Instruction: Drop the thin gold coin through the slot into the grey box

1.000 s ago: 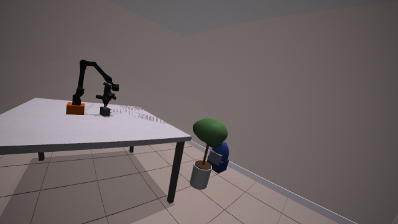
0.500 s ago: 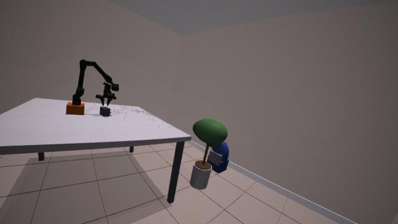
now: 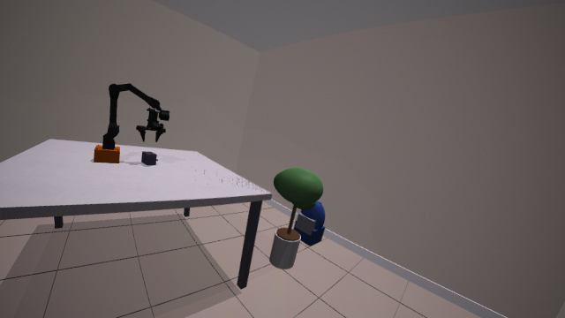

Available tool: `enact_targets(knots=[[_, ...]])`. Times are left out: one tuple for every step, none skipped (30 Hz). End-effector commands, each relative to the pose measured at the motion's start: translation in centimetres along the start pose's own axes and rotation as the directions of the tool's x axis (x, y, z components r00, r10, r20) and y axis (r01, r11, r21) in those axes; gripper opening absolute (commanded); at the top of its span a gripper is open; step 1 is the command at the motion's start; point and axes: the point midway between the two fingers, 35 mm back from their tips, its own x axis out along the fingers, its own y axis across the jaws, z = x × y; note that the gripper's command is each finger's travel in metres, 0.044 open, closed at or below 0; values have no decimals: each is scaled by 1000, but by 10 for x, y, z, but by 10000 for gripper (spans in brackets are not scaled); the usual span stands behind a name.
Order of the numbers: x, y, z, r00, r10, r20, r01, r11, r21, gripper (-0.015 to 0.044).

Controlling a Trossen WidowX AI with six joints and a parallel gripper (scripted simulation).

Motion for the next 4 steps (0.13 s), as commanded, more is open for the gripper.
enact_targets(knots=[[-2,-1,-1,1000,-6,-3,6,1000,1,440],[-2,-1,-1,1000,-6,-3,6,1000,1,440],[-2,-1,-1,1000,-6,-3,6,1000,1,440],[-2,-1,-1,1000,-6,-3,6,1000,1,440]])
